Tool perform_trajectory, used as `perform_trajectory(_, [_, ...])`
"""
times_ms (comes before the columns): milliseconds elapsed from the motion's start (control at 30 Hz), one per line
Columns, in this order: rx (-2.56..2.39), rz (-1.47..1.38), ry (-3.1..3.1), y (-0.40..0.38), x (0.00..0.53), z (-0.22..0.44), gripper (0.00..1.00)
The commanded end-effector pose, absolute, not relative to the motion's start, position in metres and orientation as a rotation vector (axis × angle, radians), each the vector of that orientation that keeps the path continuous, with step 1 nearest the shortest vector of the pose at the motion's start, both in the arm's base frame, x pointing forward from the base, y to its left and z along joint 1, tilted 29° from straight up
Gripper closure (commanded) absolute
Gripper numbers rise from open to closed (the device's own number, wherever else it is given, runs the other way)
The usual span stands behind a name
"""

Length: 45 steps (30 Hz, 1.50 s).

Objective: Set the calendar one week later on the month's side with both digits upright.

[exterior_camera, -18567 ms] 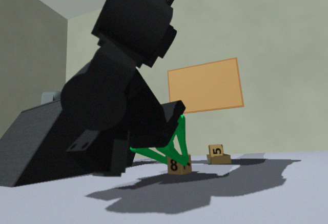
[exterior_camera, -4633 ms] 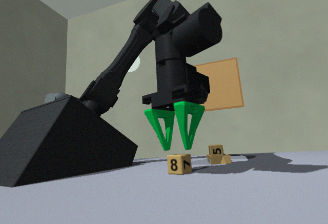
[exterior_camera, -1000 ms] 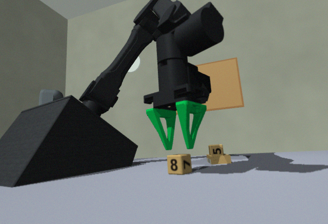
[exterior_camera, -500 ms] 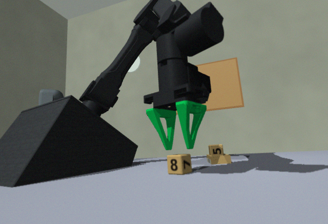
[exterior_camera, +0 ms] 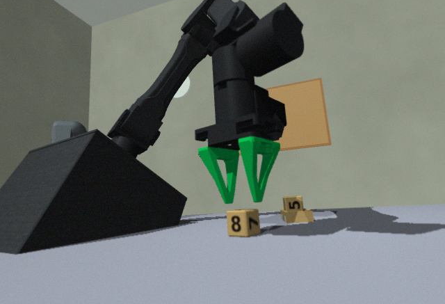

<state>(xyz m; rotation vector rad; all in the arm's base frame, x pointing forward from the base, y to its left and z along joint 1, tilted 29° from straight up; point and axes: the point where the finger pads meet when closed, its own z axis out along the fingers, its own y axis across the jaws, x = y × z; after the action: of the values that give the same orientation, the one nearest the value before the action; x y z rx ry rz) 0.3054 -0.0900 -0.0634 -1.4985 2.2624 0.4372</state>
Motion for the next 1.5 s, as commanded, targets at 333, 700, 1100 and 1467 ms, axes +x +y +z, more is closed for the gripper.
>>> perform_trajectory(333, [-1.468,0.469,2.272,-0.084,0.299,-0.074,0.55])
perform_trajectory(700, [-1.479,0.464,2.265,-0.075,0.304,-0.089,0.55])
perform_trajectory(1100, [-1.47,0.449,2.267,-0.077,0.307,-0.091,0.55])
perform_trajectory(1467, [-1.47,0.457,2.268,-0.076,0.306,-0.091,0.55])
